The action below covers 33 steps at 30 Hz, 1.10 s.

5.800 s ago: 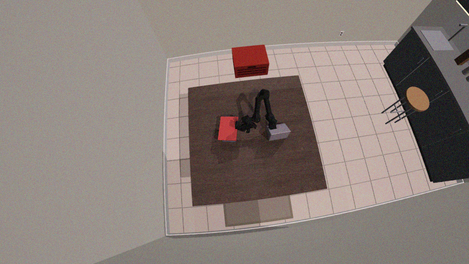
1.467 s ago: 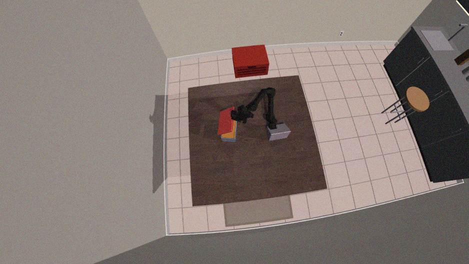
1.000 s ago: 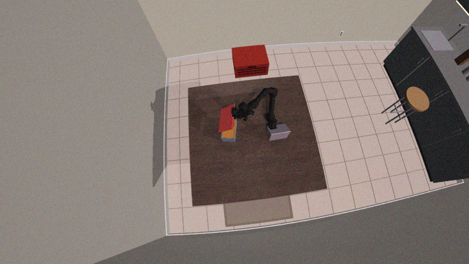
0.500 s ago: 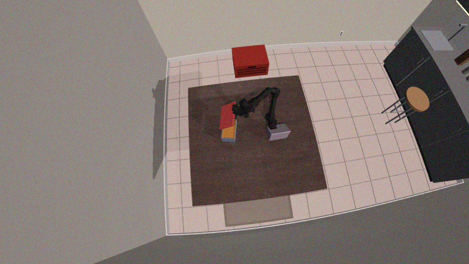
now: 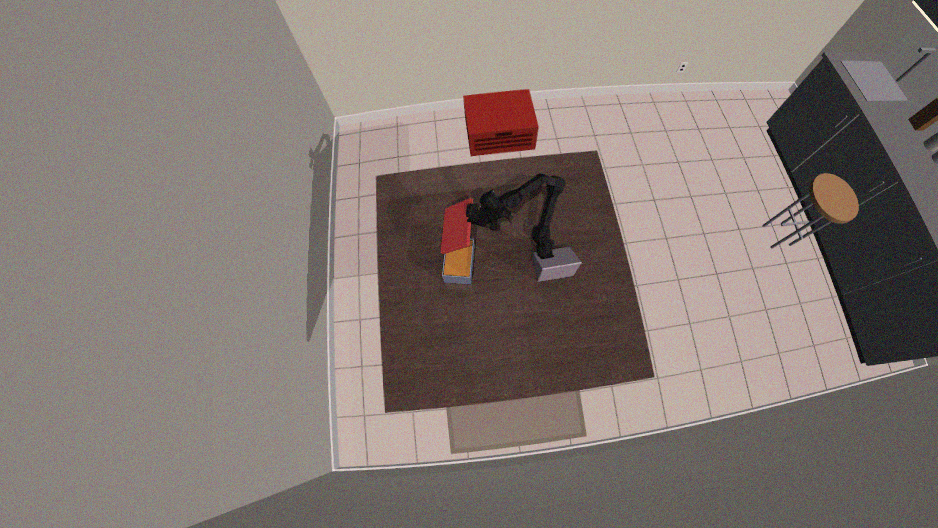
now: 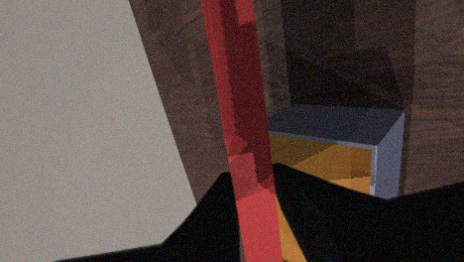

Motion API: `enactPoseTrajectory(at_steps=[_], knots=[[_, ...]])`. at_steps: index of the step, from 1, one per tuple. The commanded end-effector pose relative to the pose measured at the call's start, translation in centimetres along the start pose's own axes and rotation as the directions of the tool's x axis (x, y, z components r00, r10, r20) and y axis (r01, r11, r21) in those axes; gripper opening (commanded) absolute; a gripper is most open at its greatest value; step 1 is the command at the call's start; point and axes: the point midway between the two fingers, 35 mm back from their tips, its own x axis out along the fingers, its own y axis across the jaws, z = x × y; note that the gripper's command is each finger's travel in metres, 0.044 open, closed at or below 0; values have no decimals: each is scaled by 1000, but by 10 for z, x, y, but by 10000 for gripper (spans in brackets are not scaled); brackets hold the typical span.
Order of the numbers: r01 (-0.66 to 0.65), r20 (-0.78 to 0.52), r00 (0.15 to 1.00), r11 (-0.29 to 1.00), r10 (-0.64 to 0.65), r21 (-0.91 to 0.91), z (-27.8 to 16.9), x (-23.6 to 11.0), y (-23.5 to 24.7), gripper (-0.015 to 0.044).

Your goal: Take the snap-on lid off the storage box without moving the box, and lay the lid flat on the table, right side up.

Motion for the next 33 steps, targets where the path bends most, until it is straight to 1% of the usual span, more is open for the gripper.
enactPoseTrajectory(at_steps=[1,33], knots=[[-9,-5,1000,1000,9,6,8,-2,2,0],[-10,-3,1000,1000,10,4,72,-8,-3,0]])
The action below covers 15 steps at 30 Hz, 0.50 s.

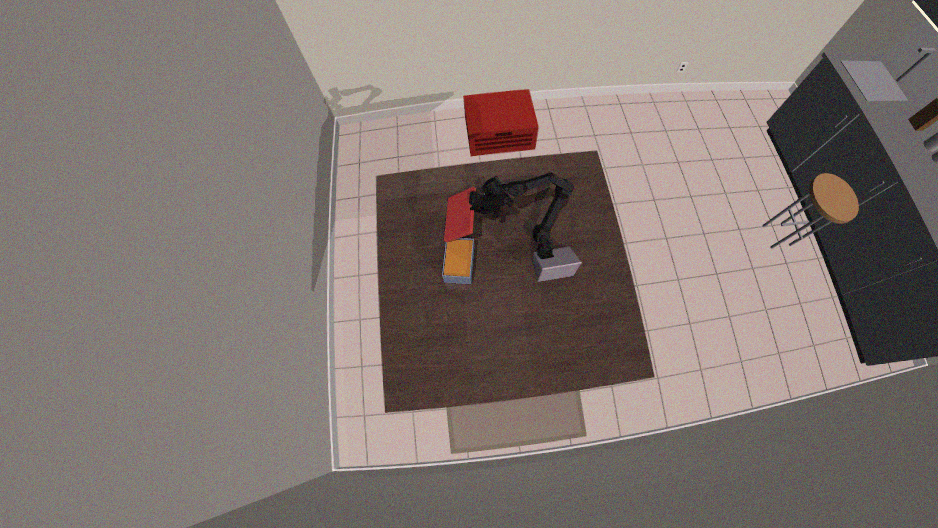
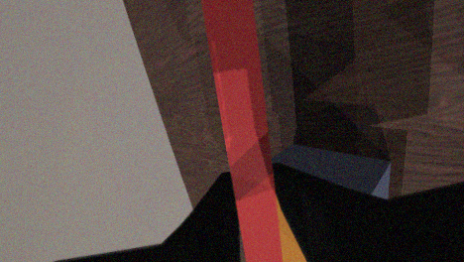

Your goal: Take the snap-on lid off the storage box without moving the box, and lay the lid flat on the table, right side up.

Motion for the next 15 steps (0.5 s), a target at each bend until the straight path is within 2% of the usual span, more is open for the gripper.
enactPoseTrajectory(at_steps=[1,15], knots=[[-14,-2,1000,1000,14,8,9,-3,3,0],[-15,-1,1000,1000,15,7,37,-6,1,0]])
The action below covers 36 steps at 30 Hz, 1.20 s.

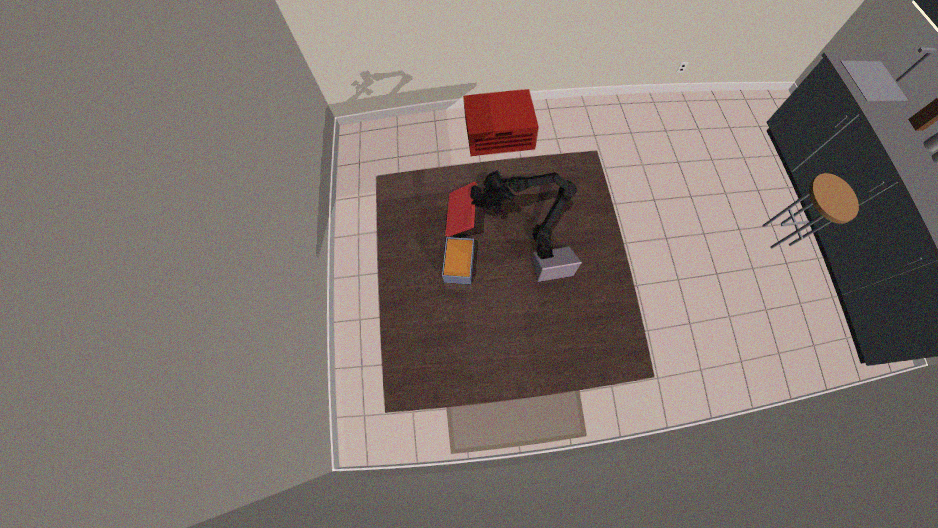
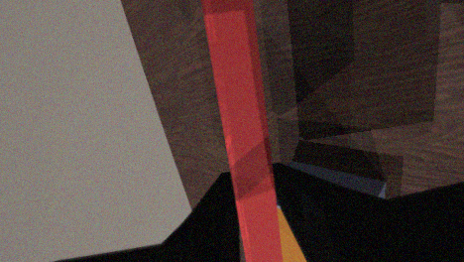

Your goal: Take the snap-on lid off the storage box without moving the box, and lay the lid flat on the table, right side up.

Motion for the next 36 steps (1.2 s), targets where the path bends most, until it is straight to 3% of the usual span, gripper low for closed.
enactPoseTrajectory(at_steps=[1,23,36], knots=[[-15,-1,1000,1000,15,6,9,-3,3,0],[-17,1,1000,1000,17,6,53,-8,-1,0],[-18,2,1000,1000,18,6,51,-2,-9,0]])
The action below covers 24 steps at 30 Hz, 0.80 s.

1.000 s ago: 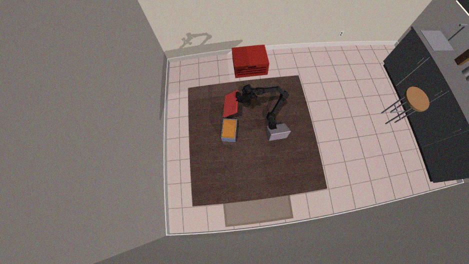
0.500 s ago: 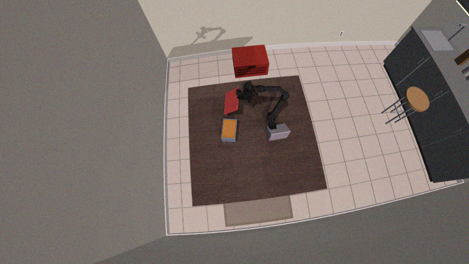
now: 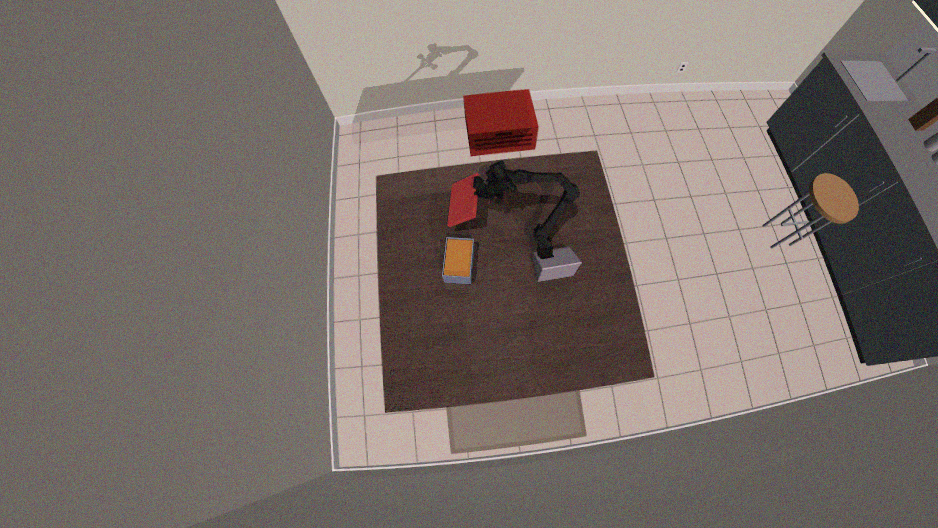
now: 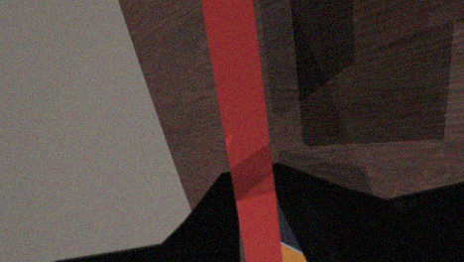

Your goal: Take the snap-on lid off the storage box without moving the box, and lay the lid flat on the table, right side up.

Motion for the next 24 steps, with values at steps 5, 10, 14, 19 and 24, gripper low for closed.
enactPoseTrajectory(at_steps=[5,10,14,19,24], knots=[[-6,-7,1000,1000,6,-3,-3,6,-7,0],[-6,-7,1000,1000,6,-3,-3,8,-9,0],[-6,-6,1000,1000,6,-4,-3,10,-12,0],[-7,-6,1000,1000,7,-4,-3,12,-15,0],[-7,-6,1000,1000,7,-4,-3,15,-18,0]])
